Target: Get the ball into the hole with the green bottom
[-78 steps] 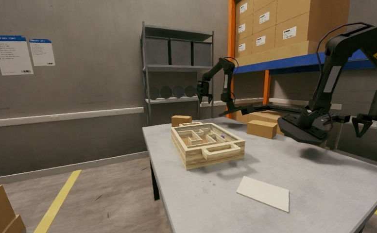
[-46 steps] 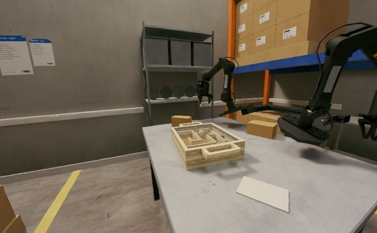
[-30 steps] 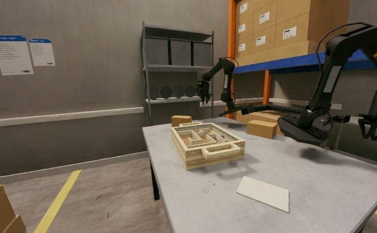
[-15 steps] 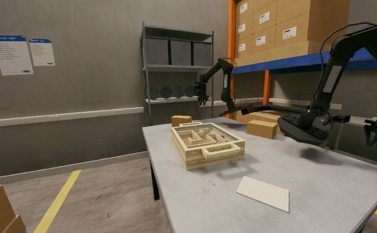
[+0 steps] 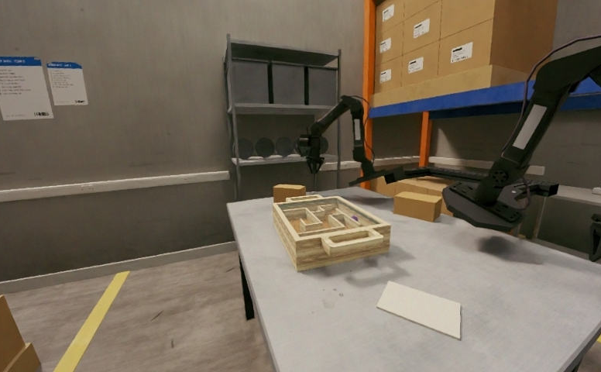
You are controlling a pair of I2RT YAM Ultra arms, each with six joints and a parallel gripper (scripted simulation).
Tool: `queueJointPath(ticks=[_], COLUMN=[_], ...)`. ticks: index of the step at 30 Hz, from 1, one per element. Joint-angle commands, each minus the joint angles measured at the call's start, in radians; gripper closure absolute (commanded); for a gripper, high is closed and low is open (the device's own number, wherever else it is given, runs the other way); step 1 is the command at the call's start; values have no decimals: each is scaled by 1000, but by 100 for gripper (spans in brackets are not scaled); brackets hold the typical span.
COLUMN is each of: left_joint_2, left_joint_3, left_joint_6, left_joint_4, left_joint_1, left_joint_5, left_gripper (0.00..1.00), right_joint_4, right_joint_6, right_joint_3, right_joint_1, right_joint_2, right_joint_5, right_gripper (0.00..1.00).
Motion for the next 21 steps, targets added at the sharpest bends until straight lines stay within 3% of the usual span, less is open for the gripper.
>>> queueJointPath(ticks=[1, 5, 8, 9, 12, 21], left_joint_2=[32, 70, 93, 91, 106, 173], left_joint_3=[42, 76, 95, 94, 109, 172], left_joint_6=[-124, -223, -254, -231, -264, -456], left_joint_4=[48, 80, 81, 41, 95, 146], left_joint_1=[-131, -321, -370, -329, -451, -784], left_joint_5=[-73, -141, -168, -178, -171, -310], left_gripper=[62, 62, 62, 62, 62, 62], right_joint_4=[59, 97, 107, 83, 115, 185], right_joint_6=[-19, -26, -29, -24, -32, -44], right_joint_3=[41, 50, 56, 68, 54, 76], right_joint_1=[86, 199, 224, 197, 277, 476], right_joint_2=[38, 94, 110, 72, 138, 234], right_joint_5=[56, 99, 113, 115, 105, 199], right_gripper=[62, 62, 62, 62, 62, 62])
